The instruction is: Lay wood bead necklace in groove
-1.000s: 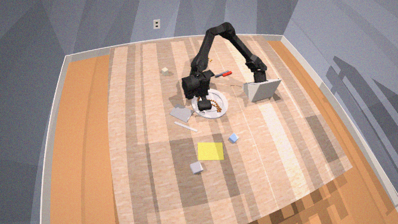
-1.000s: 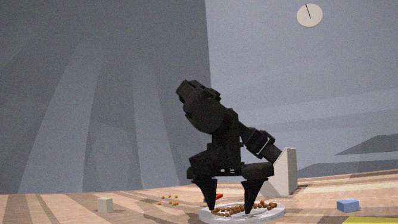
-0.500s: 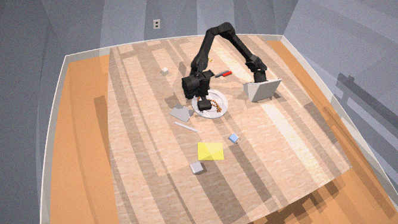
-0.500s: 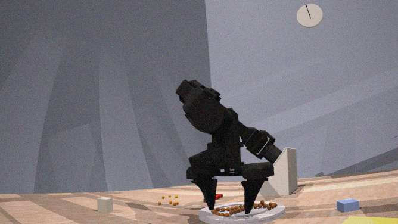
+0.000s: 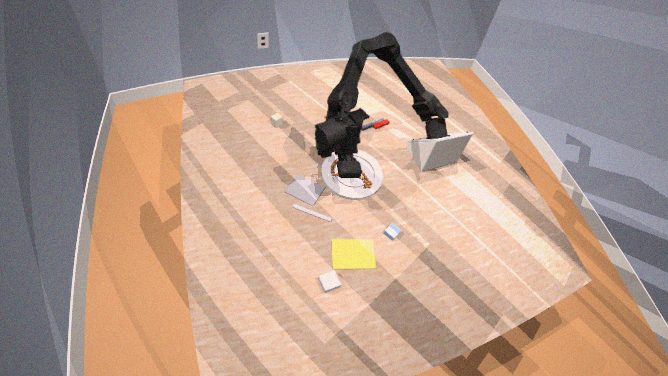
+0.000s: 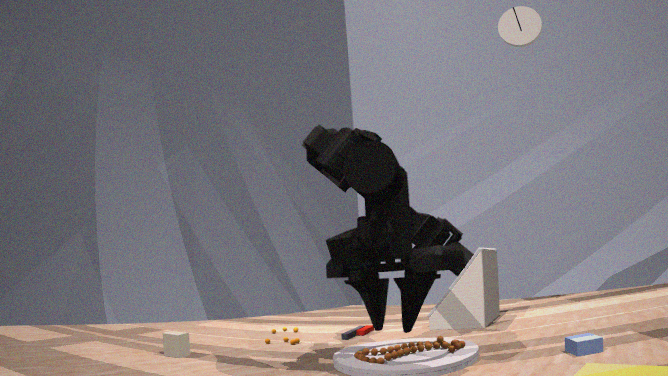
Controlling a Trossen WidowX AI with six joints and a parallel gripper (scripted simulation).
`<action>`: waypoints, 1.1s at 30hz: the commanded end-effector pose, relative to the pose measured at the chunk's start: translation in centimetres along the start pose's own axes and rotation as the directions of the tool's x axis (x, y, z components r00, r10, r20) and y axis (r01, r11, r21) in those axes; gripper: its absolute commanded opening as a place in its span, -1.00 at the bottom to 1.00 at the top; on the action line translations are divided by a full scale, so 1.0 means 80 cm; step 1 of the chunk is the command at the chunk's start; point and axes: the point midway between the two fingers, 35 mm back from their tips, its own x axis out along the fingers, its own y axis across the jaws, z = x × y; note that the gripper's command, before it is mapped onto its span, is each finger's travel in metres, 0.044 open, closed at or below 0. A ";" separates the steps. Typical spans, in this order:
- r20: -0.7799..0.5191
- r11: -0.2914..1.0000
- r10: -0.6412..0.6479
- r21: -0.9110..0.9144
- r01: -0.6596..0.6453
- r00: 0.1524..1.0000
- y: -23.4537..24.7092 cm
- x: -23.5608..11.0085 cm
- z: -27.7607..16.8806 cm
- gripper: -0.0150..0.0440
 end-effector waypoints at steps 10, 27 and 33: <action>-0.005 1.000 0.000 0.002 0.000 1.000 -0.001 0.014 -0.002 -0.08; -0.011 1.000 -0.006 -0.002 0.006 1.000 -0.003 0.045 -0.005 -0.08; -0.011 1.000 -0.006 -0.002 0.006 1.000 -0.003 0.045 -0.005 -0.08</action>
